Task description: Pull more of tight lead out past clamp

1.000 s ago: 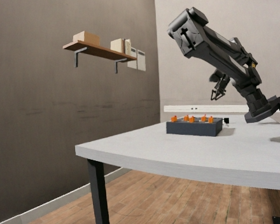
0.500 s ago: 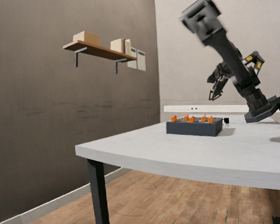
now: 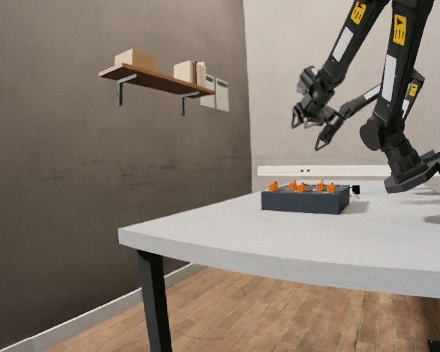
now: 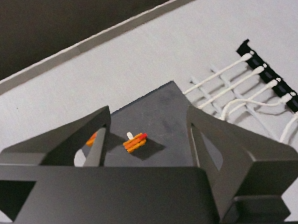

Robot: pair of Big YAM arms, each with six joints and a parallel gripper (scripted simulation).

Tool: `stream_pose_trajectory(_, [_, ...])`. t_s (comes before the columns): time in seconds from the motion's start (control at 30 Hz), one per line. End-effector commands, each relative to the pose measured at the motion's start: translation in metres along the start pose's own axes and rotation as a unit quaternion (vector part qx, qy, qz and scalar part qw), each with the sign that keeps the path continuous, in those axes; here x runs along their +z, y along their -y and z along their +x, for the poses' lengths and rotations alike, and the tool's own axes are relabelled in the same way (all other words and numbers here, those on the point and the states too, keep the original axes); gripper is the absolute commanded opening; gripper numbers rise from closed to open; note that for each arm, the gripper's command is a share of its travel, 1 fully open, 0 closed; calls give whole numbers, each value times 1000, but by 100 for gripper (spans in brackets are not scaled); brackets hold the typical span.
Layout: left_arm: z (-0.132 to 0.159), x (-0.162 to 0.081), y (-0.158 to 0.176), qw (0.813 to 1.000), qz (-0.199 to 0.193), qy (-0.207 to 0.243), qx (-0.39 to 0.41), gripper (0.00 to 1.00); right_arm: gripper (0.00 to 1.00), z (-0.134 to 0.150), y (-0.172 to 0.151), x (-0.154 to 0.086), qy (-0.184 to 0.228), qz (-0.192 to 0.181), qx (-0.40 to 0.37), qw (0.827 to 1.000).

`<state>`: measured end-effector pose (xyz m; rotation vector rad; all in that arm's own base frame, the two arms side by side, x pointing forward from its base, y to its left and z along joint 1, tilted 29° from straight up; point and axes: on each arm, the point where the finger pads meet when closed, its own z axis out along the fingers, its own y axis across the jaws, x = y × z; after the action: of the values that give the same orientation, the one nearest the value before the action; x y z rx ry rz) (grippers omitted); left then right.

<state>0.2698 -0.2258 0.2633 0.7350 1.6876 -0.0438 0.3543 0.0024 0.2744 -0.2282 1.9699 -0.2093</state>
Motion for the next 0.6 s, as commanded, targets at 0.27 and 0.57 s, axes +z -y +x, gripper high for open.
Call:
stream_pose_trajectory(0.27, [-9,30,-192,984,-138,-55,-96,64,100,-79,84,16,48,39,49,997])
stream_pose_trajectory(0.57, [22,-4,-308,960,-220,-87,-151,64,100,-91,103,20,54,43,51,996])
